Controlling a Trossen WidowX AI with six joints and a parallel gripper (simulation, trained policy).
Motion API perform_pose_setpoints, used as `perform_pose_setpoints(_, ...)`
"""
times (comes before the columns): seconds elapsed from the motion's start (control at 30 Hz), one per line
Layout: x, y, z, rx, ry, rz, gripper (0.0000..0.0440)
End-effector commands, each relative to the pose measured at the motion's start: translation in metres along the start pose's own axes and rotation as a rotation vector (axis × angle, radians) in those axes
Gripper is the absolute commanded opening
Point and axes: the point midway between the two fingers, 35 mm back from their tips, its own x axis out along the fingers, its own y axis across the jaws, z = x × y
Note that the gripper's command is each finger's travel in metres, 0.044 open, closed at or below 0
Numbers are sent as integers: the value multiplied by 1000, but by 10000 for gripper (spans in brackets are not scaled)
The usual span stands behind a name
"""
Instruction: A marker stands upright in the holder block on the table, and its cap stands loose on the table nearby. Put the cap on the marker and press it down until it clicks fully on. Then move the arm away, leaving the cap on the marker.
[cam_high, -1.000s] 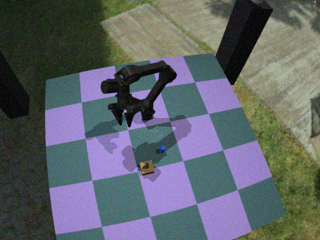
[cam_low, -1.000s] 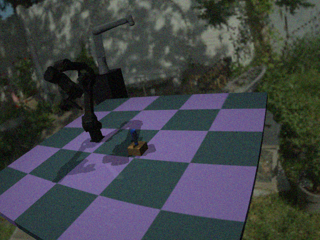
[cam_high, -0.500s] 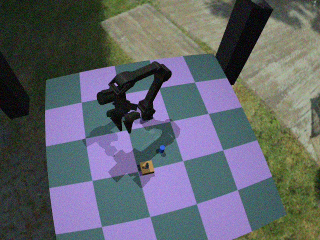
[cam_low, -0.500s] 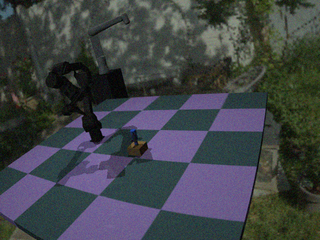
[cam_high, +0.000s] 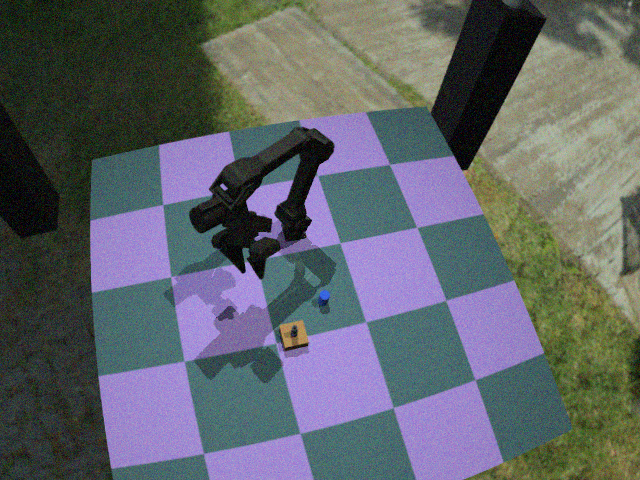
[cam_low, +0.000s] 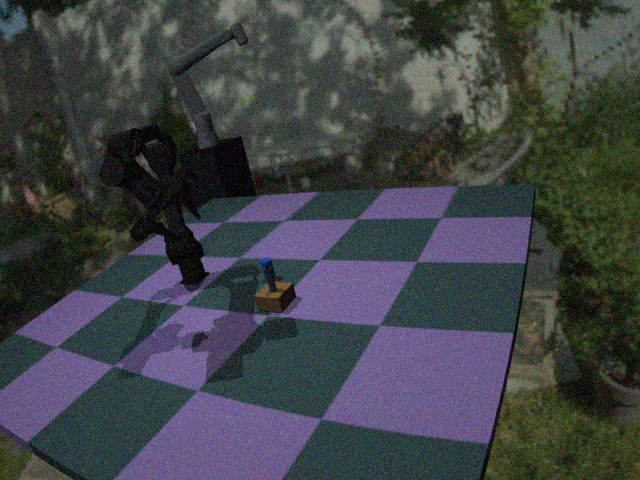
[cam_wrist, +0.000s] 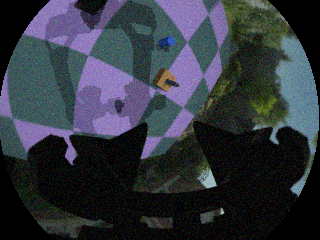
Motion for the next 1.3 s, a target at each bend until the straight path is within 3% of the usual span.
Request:
perform_pose_setpoints(0.0, 7, 1, -2, -11, -28, 12, 308)
perform_pose_setpoints(1.27, 77, -7, -2, -126, -274, 139, 309)
